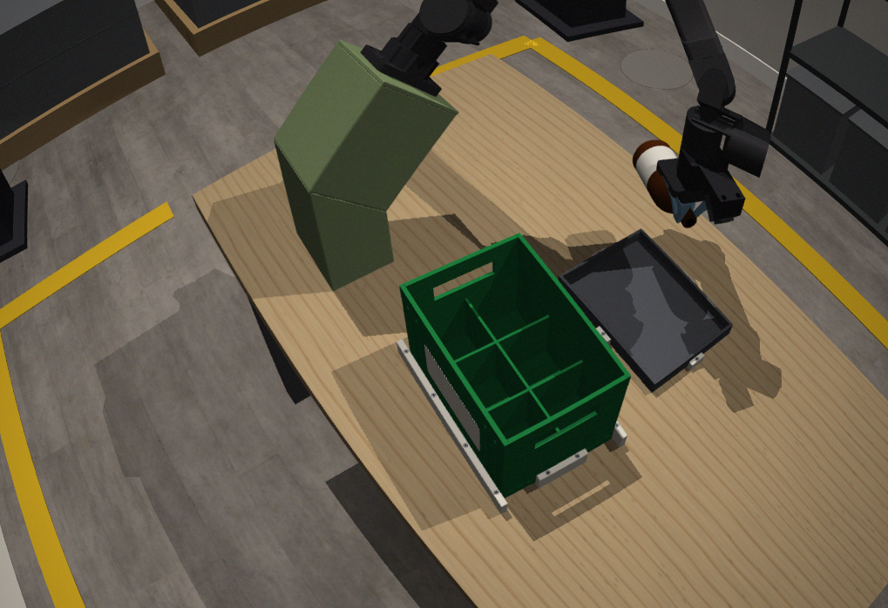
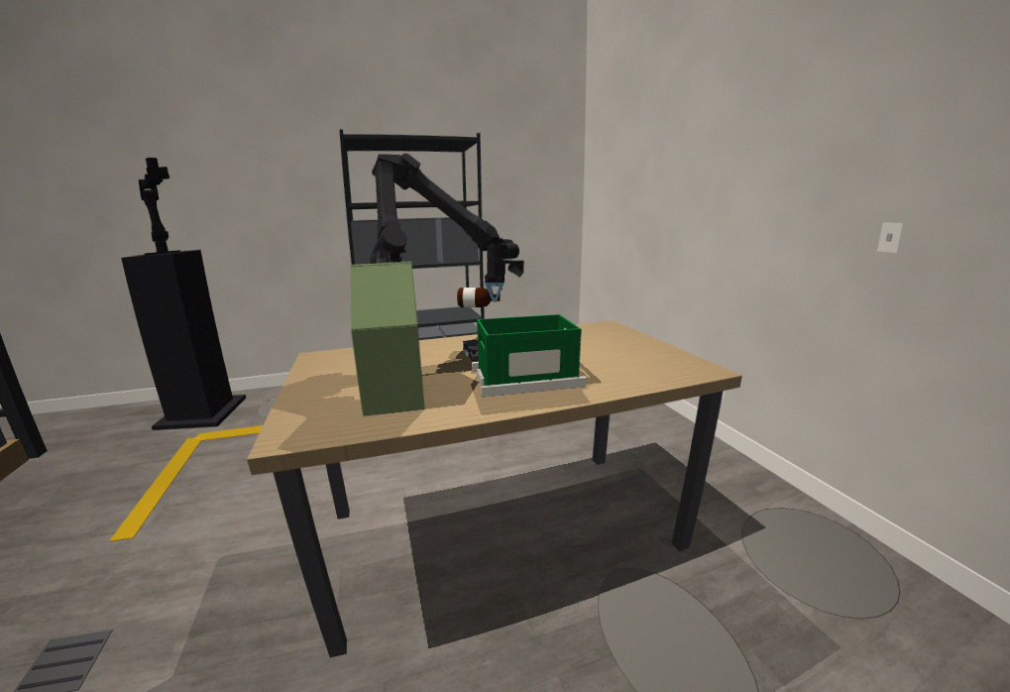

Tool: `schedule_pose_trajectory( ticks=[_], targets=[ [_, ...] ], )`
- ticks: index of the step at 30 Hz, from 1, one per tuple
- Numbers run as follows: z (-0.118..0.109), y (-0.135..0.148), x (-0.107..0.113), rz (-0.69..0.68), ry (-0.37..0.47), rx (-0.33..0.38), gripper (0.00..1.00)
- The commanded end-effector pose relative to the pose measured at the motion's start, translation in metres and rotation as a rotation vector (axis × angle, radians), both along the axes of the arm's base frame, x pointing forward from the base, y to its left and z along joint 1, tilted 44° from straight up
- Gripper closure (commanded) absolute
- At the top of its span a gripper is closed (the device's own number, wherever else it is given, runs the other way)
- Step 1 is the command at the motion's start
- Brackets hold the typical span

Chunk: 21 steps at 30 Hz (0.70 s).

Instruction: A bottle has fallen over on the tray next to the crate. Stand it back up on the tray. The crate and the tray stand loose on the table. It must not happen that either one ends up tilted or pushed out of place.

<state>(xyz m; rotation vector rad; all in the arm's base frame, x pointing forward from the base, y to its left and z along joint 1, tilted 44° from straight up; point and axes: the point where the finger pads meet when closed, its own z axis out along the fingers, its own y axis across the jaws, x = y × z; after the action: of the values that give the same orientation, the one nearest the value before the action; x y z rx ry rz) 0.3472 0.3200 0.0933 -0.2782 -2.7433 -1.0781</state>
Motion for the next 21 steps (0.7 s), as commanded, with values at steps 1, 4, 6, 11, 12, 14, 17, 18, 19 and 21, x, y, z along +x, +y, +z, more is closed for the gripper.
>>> schedule_pose_trajectory(
  ticks=[1,4,6,11,12,14,17,18,19,21],
  targets=[
    [0.0273,-0.0046,0.0244,-0.081,-0.006,0.023,1.0],
    [0.0273,-0.0046,0.0244,-0.1,0.014,0.021,1.0],
    [0.0273,-0.0046,0.0243,-0.108,0.021,0.02,1.0],
    [0.0273,-0.0046,0.0243,-0.111,0.024,0.02,1.0],
    [0.0273,-0.0046,0.0243,-0.111,0.024,0.02,1.0],
    [0.0273,-0.0046,0.0243,-0.111,0.024,0.02,1.0],
    [0.0273,-0.0046,0.0243,-0.109,0.022,0.02,1.0],
    [0.0273,-0.0046,0.0243,-0.107,0.021,0.02,1.0],
    [0.0274,-0.0046,0.0243,-0.107,0.021,0.021,1.0],
    [0.0274,-0.0046,0.0243,-0.107,0.021,0.021,1.0]
  ],
)
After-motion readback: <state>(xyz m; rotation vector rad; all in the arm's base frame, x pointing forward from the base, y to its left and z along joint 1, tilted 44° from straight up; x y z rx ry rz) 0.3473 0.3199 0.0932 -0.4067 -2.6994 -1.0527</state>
